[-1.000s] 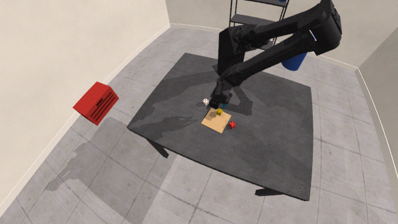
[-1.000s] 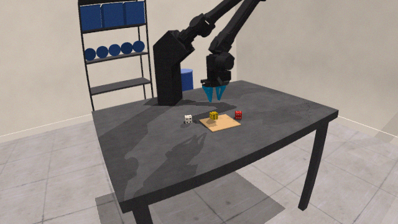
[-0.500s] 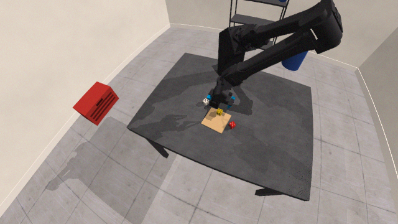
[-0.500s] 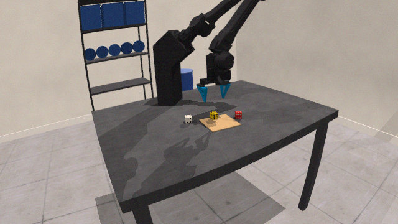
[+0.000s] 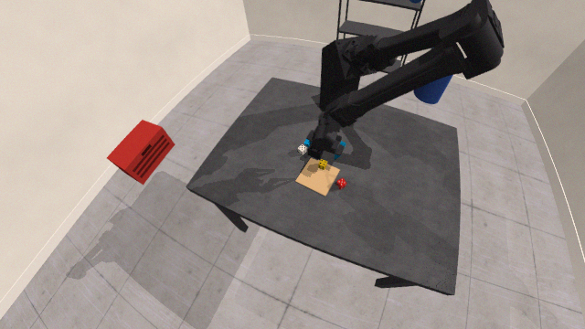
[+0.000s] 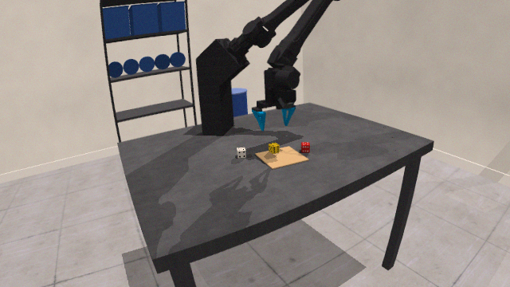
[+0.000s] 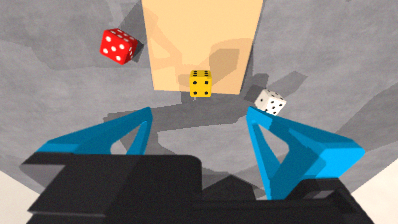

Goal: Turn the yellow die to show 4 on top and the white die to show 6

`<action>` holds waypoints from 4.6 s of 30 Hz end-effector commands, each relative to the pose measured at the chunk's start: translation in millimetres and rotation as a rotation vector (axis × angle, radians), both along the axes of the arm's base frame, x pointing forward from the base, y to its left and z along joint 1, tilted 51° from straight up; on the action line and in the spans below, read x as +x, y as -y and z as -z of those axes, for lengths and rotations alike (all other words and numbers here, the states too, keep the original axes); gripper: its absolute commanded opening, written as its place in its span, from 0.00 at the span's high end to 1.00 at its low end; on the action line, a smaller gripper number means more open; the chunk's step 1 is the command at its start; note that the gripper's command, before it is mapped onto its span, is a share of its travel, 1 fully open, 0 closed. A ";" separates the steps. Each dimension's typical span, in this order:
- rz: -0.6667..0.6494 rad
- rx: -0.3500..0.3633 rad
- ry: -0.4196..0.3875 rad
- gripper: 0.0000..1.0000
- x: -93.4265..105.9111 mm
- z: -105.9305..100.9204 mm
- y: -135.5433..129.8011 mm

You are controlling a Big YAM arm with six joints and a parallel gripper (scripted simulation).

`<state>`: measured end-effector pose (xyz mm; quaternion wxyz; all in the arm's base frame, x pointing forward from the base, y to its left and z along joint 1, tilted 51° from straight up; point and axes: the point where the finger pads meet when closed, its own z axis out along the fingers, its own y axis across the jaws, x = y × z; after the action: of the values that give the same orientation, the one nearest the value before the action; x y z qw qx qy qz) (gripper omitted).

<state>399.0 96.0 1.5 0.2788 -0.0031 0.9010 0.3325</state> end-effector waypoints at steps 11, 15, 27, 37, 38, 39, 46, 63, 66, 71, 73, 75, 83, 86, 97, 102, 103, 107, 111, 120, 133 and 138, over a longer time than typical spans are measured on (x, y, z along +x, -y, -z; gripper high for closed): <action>0.252 0.181 -0.222 0.00 1.6 20.0 26.4; 0.333 0.245 -0.301 0.00 0.4 26.9 32.0; 0.554 0.421 -0.510 0.00 0.3 43.6 47.5; 0.729 0.562 -0.678 0.00 -3.2 57.8 59.0; 0.729 0.562 -0.678 0.00 -3.2 57.8 59.0; 0.750 0.579 -0.701 0.00 -5.2 60.1 60.1; 0.909 0.714 -0.845 0.00 -2.7 70.8 71.9; 1.203 0.957 -1.128 0.00 -12.8 94.6 89.7; 1.210 0.963 -1.134 0.00 -12.5 95.0 90.3; 1.197 0.962 -1.121 0.56 -9.2 89.6 88.2; 1.197 0.962 -1.121 0.56 -9.2 89.6 88.2; 1.197 0.962 -1.121 0.56 -9.2 89.6 88.2; 1.194 0.959 -1.119 0.56 -9.2 89.6 88.2; 1.194 0.959 -1.119 0.56 -9.2 89.6 88.2; 1.194 0.959 -1.119 0.56 -9.2 89.6 88.2; 1.194 0.959 -1.119 0.56 -9.2 89.7 88.1; 1.194 0.959 -1.120 0.56 -9.2 89.9 87.8; 1.193 0.957 -1.124 0.56 -9.5 90.9 86.6; 1.189 0.946 -1.139 0.56 -10.1 95.6 79.9; 1.184 0.941 -1.139 0.56 -5.1 99.7 73.0; 1.185 0.941 -1.140 0.56 2.1 110.0 62.9; 1.183 0.942 -1.137 0.56 8.1 114.6 58.2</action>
<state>405.4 30.4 -108.0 -0.1026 0.7288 0.5316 0.4192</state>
